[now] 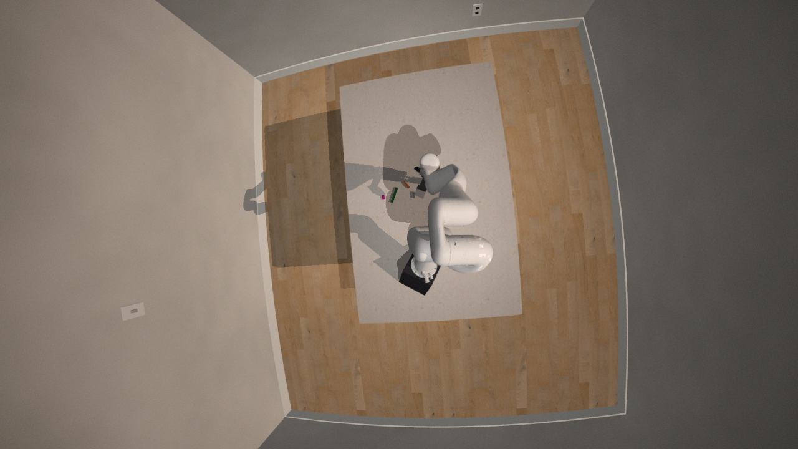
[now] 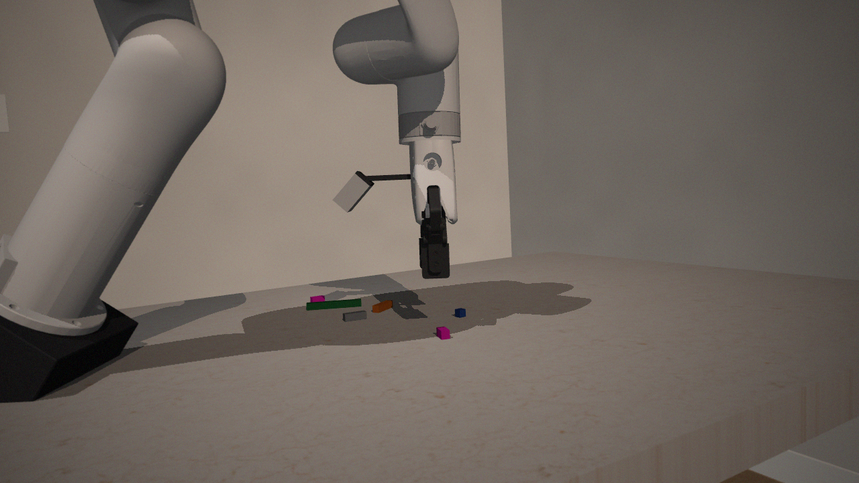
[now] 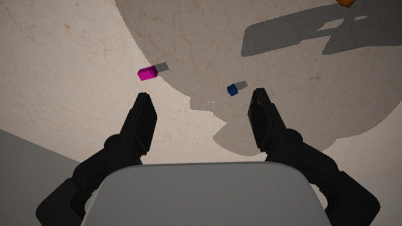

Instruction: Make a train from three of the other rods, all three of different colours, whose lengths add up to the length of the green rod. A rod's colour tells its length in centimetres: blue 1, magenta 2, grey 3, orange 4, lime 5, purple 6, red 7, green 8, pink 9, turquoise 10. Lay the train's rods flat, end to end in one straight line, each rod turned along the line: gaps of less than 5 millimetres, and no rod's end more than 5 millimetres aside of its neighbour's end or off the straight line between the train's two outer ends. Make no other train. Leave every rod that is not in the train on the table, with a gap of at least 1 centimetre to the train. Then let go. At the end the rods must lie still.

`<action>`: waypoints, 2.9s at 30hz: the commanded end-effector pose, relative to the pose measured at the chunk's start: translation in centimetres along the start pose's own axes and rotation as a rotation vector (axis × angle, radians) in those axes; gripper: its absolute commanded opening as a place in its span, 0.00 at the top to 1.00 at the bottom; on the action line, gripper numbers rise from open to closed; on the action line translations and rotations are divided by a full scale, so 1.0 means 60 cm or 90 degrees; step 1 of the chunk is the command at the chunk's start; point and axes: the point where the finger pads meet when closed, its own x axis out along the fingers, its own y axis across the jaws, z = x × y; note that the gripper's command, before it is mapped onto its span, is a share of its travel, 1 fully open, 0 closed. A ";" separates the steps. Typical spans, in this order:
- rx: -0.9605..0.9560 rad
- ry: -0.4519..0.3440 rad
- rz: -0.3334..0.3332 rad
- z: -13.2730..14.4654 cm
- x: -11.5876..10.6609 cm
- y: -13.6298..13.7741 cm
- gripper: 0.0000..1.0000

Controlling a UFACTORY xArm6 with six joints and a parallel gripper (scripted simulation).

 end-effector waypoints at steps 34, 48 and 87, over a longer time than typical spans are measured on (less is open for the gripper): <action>-0.860 0.005 0.008 -0.063 0.001 0.072 0.00; -1.177 0.000 0.006 -0.087 -0.001 0.094 0.00; -1.817 -0.011 -0.019 -0.135 -0.007 0.136 0.00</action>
